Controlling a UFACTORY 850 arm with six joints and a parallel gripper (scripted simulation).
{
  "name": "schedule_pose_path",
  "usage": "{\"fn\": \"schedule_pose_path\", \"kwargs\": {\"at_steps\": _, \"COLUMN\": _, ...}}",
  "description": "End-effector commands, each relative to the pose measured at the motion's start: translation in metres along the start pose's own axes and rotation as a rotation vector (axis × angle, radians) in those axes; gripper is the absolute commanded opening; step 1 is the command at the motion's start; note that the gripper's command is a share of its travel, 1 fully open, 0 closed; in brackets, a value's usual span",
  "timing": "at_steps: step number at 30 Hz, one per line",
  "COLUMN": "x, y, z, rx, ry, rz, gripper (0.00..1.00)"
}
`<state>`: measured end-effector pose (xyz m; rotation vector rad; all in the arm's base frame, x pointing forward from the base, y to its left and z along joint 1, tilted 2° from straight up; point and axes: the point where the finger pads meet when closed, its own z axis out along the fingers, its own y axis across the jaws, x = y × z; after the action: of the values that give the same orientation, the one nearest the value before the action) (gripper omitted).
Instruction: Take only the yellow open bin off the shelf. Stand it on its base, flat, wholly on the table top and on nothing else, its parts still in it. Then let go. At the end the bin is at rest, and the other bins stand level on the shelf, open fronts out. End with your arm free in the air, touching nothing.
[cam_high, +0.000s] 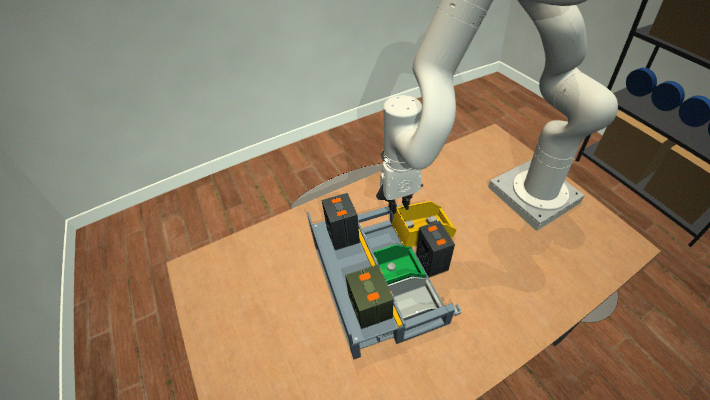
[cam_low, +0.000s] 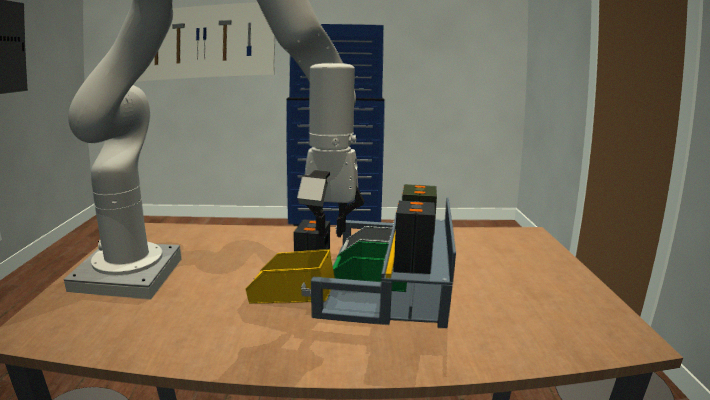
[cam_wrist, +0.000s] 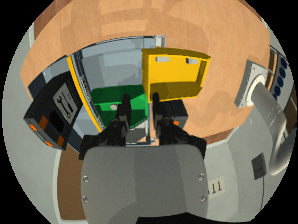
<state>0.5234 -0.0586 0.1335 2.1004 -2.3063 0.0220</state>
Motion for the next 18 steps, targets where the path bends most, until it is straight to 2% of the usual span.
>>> {"fn": "schedule_pose_path", "kwargs": {"at_steps": 1, "x": 0.0, "y": -0.0012, "z": -0.0009, "rx": 0.002, "ry": 0.0, "rz": 0.0, "gripper": 0.33}}
{"fn": "schedule_pose_path", "kwargs": {"at_steps": 18, "x": 0.0, "y": 0.0058, "z": 0.0016, "rx": 0.002, "ry": 0.0, "rz": 0.0, "gripper": 0.33}}
